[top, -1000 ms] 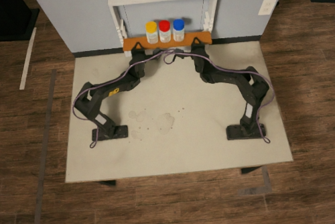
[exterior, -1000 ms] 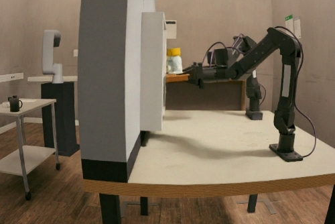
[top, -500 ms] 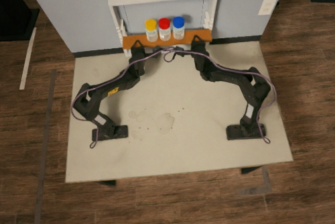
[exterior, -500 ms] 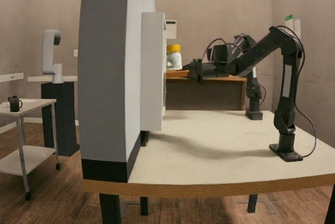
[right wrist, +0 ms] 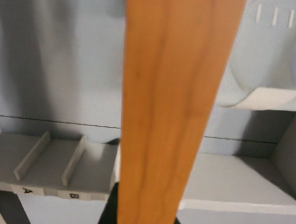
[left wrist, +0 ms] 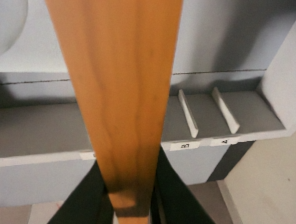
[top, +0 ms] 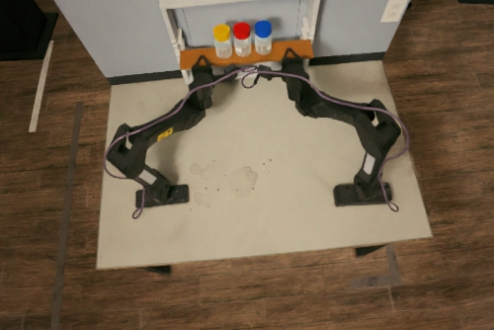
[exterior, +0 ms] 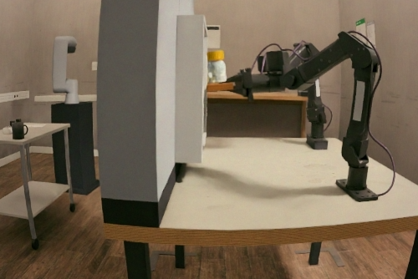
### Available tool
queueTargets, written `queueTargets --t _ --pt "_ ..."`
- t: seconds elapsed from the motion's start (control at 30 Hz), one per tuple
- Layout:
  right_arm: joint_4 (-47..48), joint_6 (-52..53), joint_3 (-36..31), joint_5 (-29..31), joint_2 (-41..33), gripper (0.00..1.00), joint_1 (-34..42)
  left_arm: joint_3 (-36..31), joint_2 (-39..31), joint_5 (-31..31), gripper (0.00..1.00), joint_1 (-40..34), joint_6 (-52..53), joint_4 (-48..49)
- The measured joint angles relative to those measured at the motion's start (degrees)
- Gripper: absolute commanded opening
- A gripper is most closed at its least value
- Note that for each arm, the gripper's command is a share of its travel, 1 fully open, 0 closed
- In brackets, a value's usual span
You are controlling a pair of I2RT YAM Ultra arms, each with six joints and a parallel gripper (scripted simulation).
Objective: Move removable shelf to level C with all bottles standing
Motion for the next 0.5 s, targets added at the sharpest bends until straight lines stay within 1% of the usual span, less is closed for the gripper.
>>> queueTargets --t 0.5 --pt "-1.18 -0.83 3.54 -1.51 1.31 0.0 -1.14 2.62 1.01 1.77 0.0 1.73 0.57 -0.61"
